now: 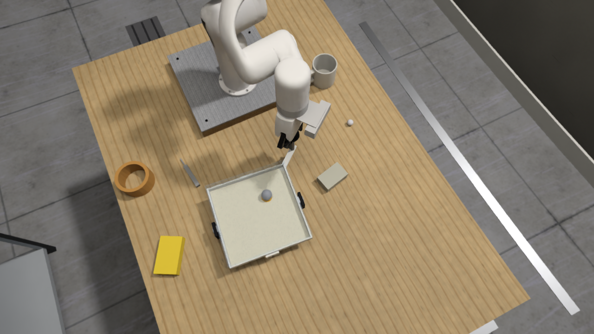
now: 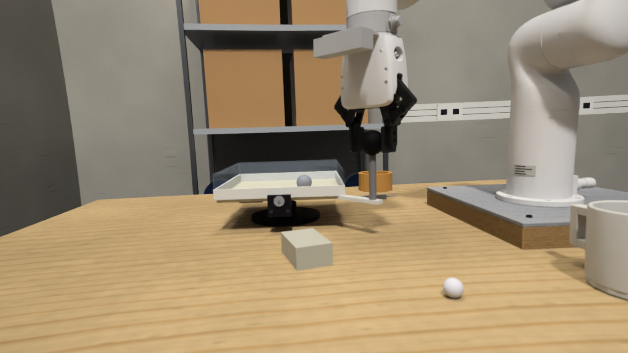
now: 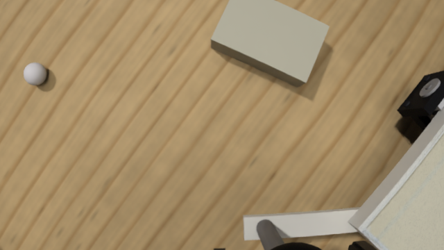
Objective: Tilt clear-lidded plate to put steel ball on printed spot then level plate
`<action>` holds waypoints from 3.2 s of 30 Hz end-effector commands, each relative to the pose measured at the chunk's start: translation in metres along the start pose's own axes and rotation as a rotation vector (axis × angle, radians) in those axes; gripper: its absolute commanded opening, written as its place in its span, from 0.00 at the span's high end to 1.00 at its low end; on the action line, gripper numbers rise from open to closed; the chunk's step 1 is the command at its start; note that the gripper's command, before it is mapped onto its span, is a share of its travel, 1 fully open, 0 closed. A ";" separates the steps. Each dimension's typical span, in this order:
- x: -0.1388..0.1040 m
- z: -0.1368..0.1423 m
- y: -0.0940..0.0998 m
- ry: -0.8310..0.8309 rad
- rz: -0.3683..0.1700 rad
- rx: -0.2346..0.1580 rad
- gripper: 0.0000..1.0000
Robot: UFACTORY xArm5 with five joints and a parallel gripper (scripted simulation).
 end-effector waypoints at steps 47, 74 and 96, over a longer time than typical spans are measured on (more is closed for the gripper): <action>0.001 0.001 0.057 0.000 0.003 -0.001 0.38; 0.001 0.001 0.057 0.000 0.003 -0.001 0.00; 0.001 0.001 0.057 0.000 0.003 -0.001 0.00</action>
Point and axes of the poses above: the point where the finger pads meet when closed, its own y axis back along the fingers, its own z axis across the jaws, x = y × z, the point moved 7 cm from there along y, back along the fingers, and after that the axes turned 11 degrees about -y, right-handed, at the moved point
